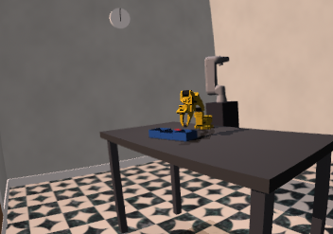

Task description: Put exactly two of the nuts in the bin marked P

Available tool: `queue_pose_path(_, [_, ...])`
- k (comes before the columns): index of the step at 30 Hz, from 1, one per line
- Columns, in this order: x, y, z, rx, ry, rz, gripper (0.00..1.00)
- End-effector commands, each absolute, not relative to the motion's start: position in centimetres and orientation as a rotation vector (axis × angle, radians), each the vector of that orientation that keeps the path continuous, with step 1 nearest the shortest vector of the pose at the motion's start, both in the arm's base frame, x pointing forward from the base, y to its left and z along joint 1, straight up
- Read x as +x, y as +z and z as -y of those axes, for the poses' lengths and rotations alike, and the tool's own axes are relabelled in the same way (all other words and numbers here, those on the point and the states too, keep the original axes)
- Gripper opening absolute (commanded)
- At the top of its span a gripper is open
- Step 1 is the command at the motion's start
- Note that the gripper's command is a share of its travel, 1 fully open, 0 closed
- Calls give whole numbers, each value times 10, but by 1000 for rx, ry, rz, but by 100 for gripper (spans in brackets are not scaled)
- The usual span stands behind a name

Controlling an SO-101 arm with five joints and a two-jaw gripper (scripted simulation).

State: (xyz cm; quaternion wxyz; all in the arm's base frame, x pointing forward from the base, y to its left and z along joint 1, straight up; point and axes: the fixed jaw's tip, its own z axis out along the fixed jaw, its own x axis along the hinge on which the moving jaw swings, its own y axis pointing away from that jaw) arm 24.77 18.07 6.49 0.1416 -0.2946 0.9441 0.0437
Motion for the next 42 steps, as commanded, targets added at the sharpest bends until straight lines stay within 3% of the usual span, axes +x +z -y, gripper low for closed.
queue_pose_path(1, [255,81,-183,-807,158,-2658,0])
queue_pose_path(42, [253,65,-182,-822,137,-2709,0])
